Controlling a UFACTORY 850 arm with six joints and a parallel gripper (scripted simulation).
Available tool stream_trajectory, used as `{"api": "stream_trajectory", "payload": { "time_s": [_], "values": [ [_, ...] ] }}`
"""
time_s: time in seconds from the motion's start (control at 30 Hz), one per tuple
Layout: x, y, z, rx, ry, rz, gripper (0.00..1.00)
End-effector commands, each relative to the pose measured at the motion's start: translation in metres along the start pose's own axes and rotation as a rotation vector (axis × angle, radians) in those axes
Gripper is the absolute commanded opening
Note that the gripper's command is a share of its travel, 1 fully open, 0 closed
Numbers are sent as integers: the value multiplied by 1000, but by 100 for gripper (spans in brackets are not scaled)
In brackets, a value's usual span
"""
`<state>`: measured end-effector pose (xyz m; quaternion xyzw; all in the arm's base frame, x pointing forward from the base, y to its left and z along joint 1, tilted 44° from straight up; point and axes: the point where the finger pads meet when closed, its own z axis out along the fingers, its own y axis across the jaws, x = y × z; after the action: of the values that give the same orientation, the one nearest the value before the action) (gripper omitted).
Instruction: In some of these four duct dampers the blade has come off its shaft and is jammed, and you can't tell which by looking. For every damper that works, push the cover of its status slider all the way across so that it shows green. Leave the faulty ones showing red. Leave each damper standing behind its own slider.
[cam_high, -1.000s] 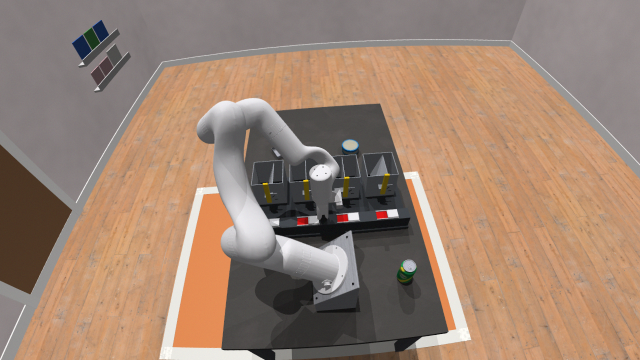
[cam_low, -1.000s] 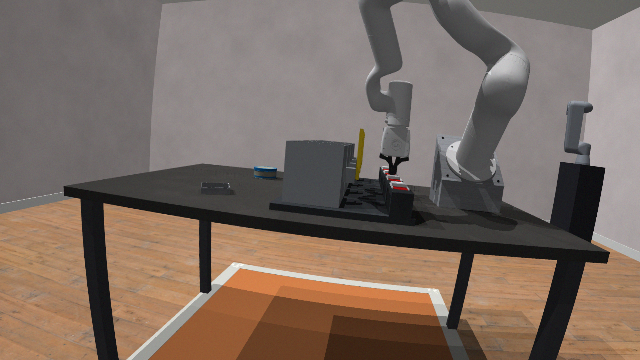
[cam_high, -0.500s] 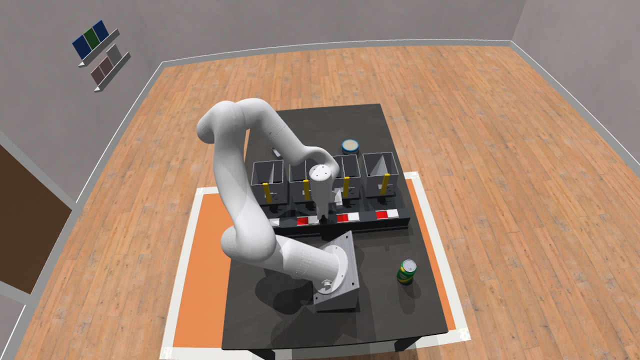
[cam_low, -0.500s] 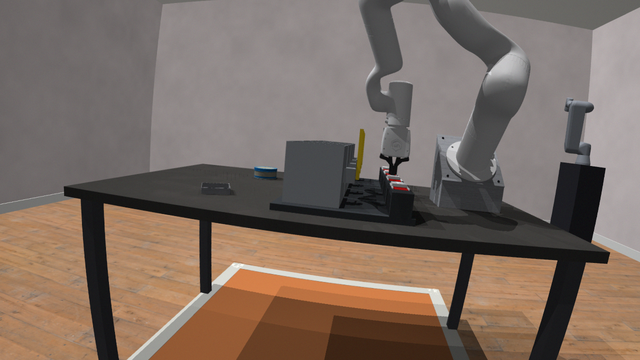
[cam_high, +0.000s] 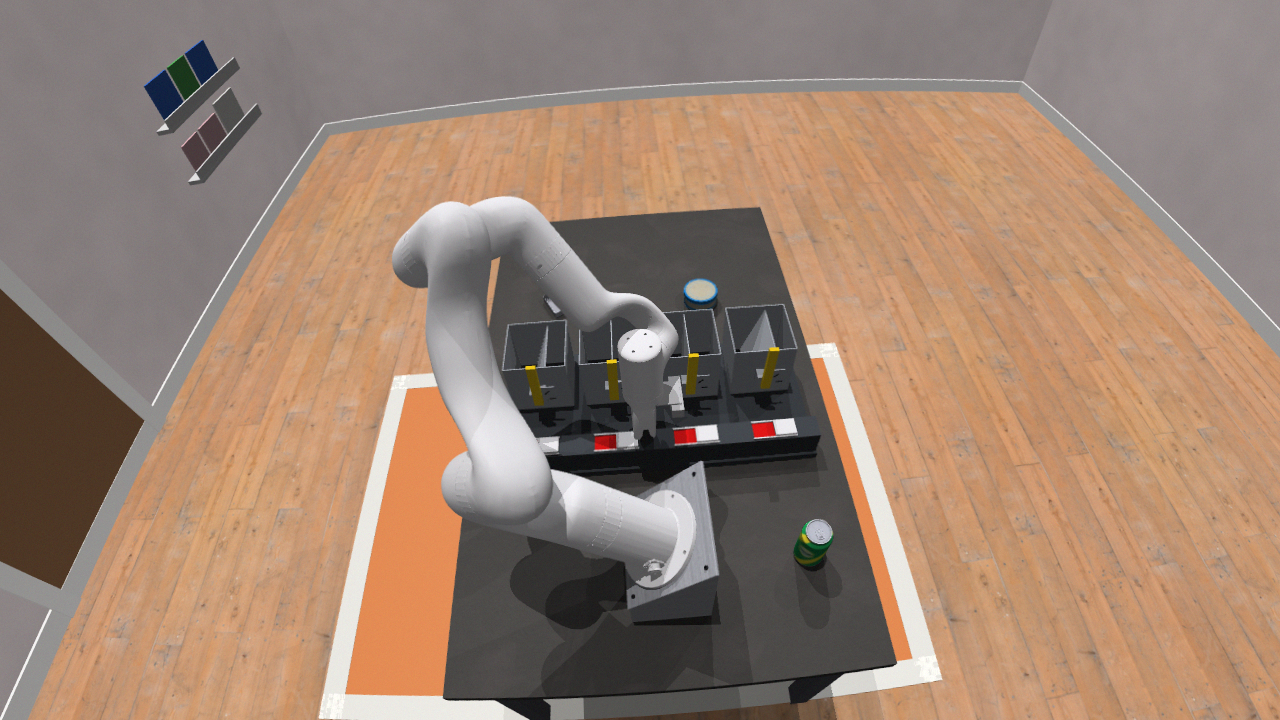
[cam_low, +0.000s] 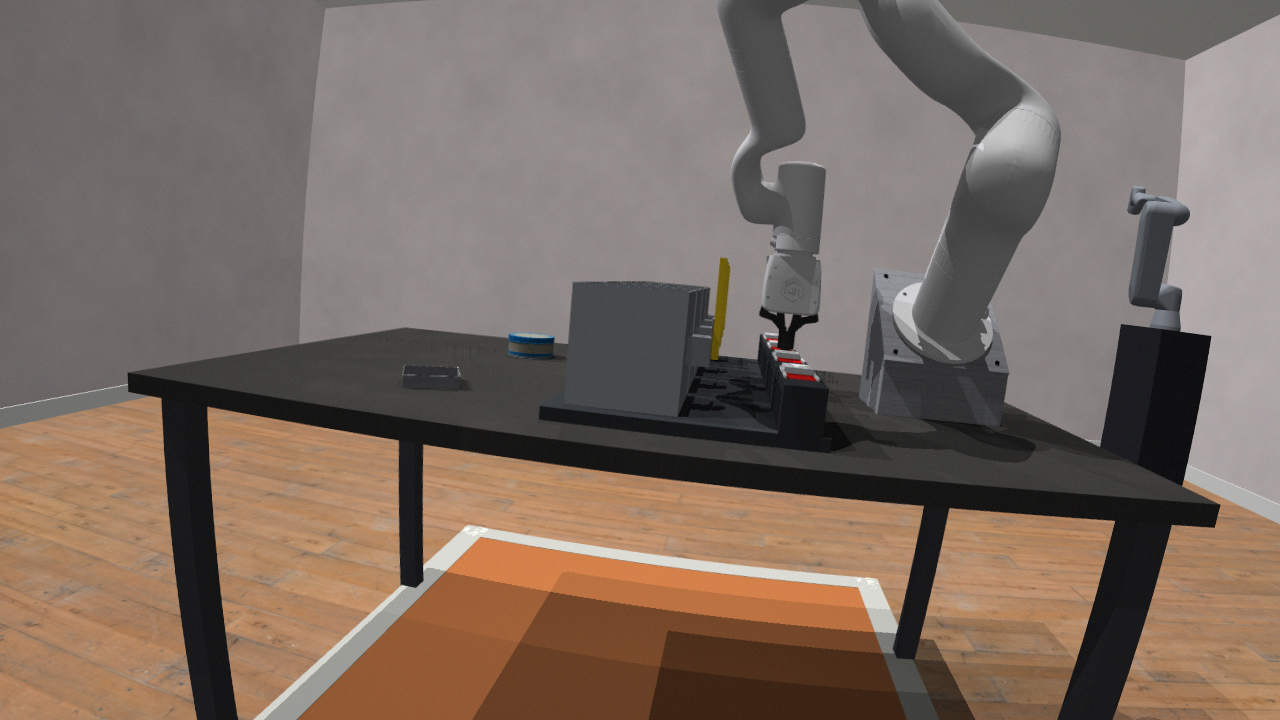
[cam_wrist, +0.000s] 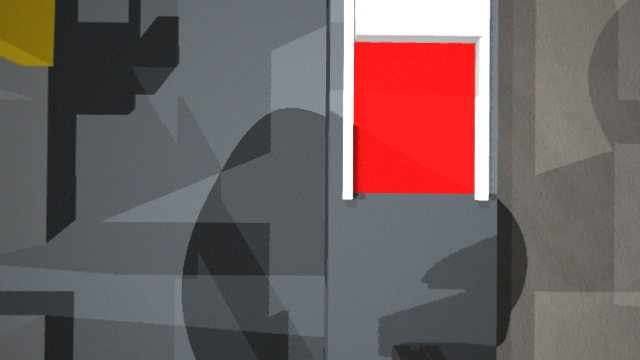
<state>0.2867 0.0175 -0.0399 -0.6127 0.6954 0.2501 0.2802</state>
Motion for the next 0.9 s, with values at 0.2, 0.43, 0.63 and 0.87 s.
{"api": "stream_trajectory", "payload": {
  "time_s": [0.2, 0.43, 0.63, 0.87],
  "values": [
    [-2, -1, 0, 1, 1, 0, 0],
    [-4, -1, 0, 1, 1, 0, 0],
    [-7, -1, 0, 1, 1, 0, 0],
    [-9, -1, 0, 1, 1, 0, 0]
  ]
}}
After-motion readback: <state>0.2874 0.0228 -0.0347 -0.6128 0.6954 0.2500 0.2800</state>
